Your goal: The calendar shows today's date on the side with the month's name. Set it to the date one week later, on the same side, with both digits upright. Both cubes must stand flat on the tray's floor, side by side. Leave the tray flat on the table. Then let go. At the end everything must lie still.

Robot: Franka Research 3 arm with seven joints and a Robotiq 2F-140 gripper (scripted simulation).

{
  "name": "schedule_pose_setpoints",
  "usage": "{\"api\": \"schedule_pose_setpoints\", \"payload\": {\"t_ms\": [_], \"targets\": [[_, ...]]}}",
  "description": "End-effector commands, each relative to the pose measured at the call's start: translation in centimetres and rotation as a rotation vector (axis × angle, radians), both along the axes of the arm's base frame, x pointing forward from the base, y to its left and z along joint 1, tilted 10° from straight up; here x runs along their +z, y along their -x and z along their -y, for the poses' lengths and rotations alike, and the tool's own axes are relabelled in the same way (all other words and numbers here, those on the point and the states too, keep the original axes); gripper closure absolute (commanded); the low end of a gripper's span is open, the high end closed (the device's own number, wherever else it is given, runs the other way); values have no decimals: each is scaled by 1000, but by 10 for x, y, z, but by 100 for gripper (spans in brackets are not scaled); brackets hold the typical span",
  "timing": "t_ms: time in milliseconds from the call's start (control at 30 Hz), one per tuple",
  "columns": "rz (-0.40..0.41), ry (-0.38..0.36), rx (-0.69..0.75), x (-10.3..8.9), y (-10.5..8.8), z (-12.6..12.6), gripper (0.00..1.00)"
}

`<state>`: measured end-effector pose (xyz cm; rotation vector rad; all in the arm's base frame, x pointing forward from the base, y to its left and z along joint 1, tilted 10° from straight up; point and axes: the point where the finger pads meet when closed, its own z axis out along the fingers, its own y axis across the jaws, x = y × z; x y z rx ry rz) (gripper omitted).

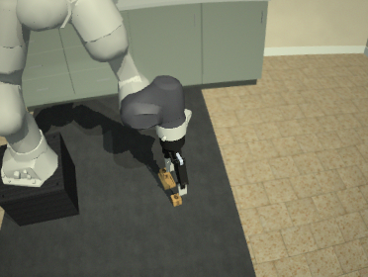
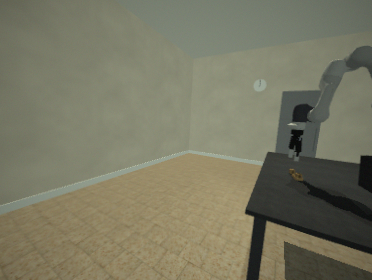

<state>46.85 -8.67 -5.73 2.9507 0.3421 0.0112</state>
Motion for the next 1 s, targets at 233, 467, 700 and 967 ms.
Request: {"api": "schedule_pose_setpoints", "payload": {"t_ms": [233,467,700,967], "targets": [[-7,1,-5,0,3,1,0],[8,-2,-78,-1,1,0,0],[38,-8,-285,-3,3,0,0],[65,-12,-468,-5,4,1,0]]}}
